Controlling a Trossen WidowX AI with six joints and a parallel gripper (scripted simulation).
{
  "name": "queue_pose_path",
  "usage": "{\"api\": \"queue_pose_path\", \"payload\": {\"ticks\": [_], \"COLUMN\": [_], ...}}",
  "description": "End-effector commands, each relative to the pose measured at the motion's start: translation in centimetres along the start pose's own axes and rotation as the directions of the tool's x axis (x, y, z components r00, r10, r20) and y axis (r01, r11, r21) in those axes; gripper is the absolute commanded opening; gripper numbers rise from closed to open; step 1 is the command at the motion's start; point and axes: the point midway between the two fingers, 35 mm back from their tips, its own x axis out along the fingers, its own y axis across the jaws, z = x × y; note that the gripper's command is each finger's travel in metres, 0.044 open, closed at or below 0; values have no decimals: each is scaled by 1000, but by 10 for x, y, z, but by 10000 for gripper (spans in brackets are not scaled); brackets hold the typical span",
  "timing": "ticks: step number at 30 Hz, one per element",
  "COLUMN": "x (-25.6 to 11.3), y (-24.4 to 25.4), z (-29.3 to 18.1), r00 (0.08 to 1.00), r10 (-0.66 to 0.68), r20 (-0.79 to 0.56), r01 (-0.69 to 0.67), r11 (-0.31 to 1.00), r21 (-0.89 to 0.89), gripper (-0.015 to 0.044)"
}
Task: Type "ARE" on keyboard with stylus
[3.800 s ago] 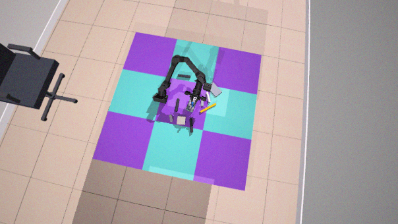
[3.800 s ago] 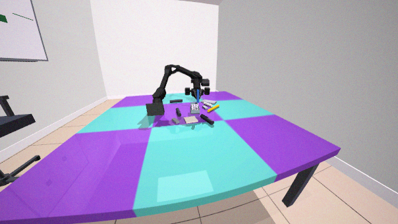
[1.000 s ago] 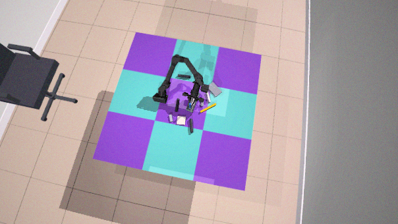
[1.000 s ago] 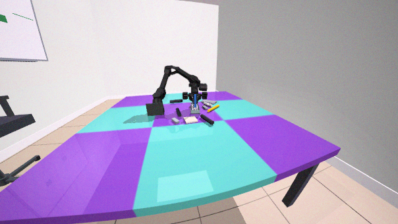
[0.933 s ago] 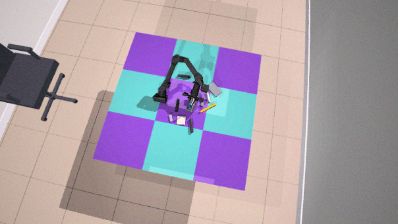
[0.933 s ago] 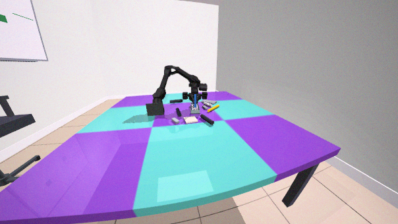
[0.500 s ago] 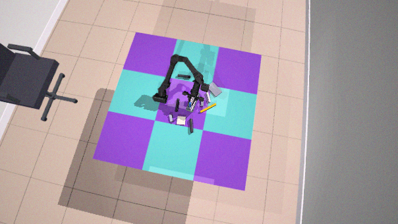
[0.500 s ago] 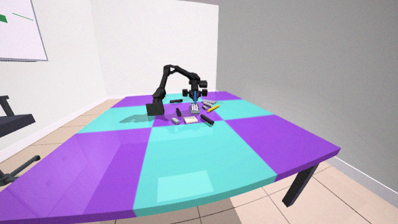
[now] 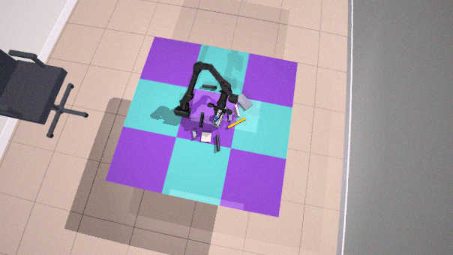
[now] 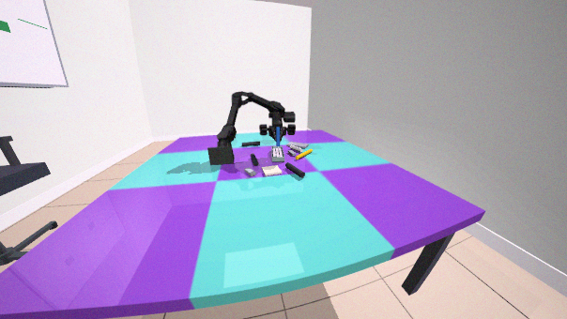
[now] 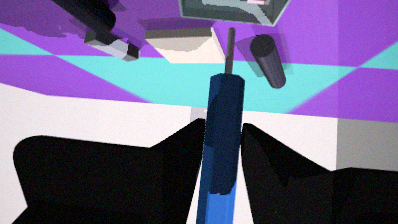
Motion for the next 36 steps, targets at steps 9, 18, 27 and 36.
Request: {"api": "queue_pose_path", "payload": {"ticks": [9, 18, 27, 36], "x": [-23, -14, -13, -12], "y": [19, 19, 18, 18], "z": [8, 26, 29, 31], "r00": [1000, 1000, 1000, 1000], "r10": [2, 3, 2, 2], "r20": [-3, -2, -2, -2], "r01": [-2, -3, -2, -2], "r11": [1000, 1000, 1000, 1000], "r21": [-1, -1, -1, -1], "gripper": [0, 0, 81, 81]}}
